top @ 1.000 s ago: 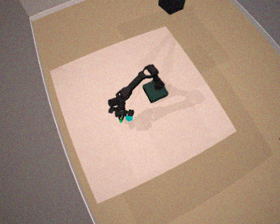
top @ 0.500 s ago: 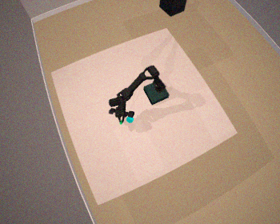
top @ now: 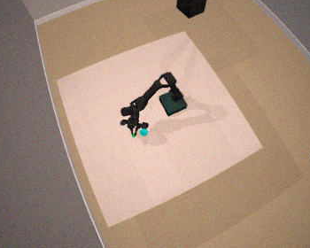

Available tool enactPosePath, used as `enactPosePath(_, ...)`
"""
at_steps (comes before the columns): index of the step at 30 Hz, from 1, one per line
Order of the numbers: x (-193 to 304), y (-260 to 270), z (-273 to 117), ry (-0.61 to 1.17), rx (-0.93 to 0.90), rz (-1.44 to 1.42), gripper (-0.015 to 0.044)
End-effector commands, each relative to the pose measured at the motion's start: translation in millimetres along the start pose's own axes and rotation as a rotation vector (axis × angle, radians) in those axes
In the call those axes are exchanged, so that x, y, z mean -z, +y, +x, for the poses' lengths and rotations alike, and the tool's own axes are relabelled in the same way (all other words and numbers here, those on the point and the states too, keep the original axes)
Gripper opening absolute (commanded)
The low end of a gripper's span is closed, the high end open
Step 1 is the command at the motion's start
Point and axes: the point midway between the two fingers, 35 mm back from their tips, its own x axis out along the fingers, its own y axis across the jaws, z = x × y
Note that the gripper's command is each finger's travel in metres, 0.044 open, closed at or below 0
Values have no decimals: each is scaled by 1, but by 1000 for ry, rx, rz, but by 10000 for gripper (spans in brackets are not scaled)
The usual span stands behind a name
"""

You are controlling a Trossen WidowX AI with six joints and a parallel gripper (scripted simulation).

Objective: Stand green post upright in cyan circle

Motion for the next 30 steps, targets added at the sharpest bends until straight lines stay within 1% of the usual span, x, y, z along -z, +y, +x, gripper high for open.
enactPosePath(1, 1, 0, -1, -25, -7, 7, 23)
enactPosePath(30, 3, 0, -13, -194, -36, -3, 23)
